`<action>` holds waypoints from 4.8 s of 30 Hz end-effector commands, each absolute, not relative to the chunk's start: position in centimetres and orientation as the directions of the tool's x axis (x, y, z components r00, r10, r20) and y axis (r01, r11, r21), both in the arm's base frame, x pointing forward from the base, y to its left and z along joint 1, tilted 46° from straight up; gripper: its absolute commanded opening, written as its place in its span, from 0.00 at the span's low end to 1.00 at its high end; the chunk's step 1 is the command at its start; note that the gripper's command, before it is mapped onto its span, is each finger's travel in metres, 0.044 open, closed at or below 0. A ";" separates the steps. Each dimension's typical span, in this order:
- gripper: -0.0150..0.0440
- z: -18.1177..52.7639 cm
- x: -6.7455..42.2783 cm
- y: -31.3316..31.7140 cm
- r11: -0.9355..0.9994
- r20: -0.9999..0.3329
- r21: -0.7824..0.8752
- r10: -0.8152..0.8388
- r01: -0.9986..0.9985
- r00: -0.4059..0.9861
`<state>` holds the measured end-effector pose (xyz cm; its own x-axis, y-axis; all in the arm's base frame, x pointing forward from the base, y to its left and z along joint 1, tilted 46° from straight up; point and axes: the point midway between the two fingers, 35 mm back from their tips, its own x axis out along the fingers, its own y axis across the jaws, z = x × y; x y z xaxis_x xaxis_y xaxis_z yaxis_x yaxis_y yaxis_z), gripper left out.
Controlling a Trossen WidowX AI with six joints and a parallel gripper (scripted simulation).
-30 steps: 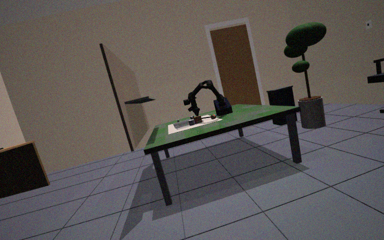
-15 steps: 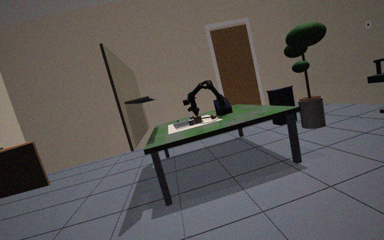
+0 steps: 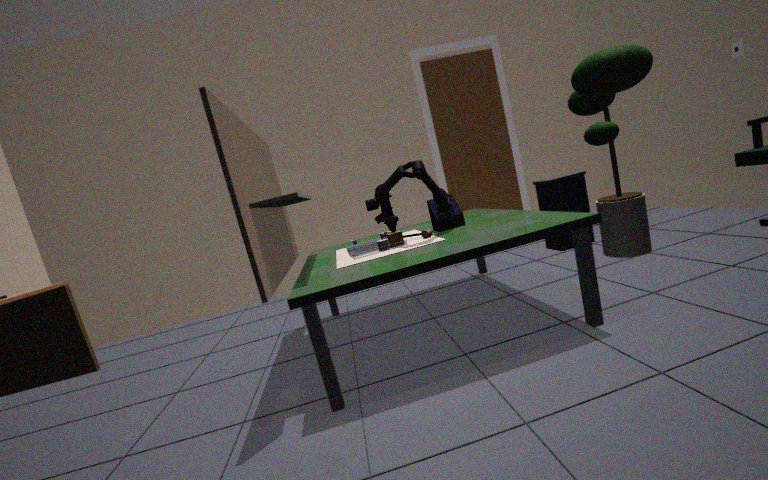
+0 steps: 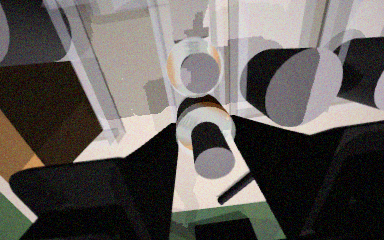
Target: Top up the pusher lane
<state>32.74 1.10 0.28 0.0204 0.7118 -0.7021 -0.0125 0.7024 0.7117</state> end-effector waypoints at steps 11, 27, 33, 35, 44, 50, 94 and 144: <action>0.25 0.5 33.5 1.2 0.696 -0.695 0.717 0.718 -0.025 0.044; 0.25 0.5 33.5 1.3 0.696 -0.695 0.718 0.718 -0.025 0.044; 0.25 0.5 33.5 1.3 0.696 -0.695 0.718 0.718 -0.025 0.044; 0.25 0.5 33.5 1.3 0.696 -0.695 0.718 0.718 -0.025 0.044; 0.25 0.5 33.5 1.3 0.696 -0.695 0.718 0.718 -0.025 0.044; 0.25 0.5 33.5 1.3 0.696 -0.695 0.718 0.718 -0.025 0.044; 0.25 0.1 33.9 1.7 0.696 -0.695 0.718 0.718 -0.025 0.044; 0.25 -1.2 33.7 2.9 0.695 -0.694 0.718 0.719 -0.025 0.044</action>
<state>33.28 2.80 -1.29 0.0279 0.7136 -0.7000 -0.0167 0.7005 0.7135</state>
